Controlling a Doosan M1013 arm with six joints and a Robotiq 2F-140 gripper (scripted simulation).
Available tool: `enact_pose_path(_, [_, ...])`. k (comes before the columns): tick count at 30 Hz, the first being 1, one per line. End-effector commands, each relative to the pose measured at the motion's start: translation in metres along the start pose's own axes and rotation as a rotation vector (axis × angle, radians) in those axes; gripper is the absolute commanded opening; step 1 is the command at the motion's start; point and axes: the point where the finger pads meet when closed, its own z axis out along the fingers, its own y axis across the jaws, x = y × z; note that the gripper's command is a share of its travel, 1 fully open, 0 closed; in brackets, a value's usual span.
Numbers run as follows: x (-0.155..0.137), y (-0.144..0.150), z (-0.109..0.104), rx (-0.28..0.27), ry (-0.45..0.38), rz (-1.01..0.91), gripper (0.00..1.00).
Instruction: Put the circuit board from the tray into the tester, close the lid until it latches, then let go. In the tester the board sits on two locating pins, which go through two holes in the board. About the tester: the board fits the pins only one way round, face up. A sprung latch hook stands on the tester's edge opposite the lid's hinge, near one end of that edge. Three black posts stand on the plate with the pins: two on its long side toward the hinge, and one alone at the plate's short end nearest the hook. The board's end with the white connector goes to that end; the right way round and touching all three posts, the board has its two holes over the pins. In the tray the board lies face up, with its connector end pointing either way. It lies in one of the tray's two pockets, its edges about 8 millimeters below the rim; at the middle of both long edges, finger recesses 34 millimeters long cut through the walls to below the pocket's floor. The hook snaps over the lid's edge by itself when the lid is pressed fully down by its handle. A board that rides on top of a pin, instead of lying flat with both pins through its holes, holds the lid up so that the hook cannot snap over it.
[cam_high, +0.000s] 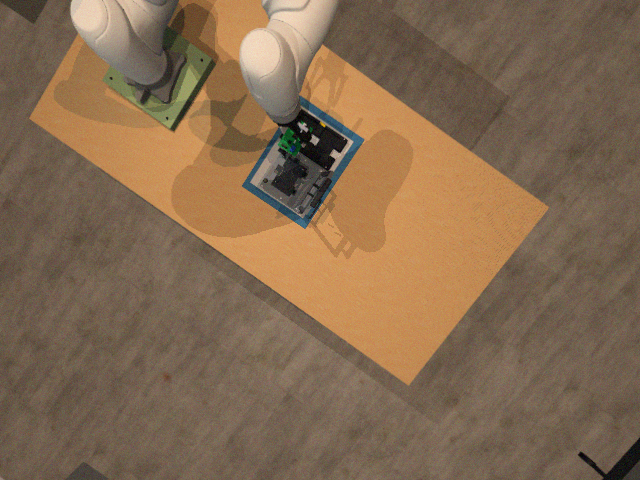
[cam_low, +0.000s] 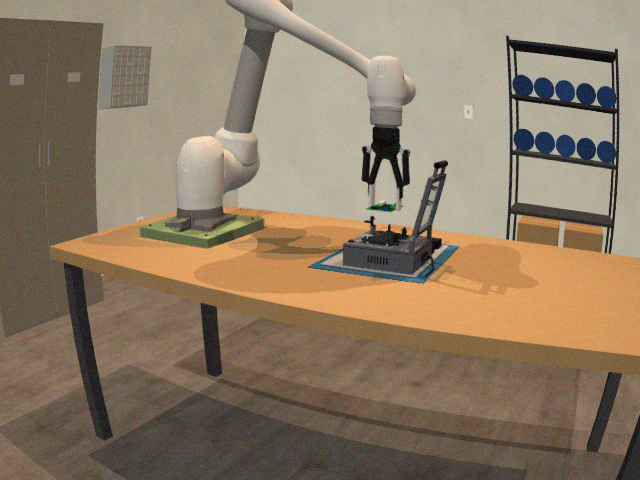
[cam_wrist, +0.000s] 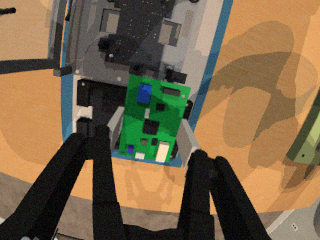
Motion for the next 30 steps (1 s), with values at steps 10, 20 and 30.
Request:
enact_pose_path(10, [0.033, -0.012, -0.002, 0.0, 0.0, 0.0, 0.46])
enact_pose_path(20, [0.068, -0.023, -0.005, 0.0, 0.0, 0.0, 0.46])
enact_pose_path(30, [0.091, -0.032, -0.007, 0.0, 0.0, 0.0, 0.46])
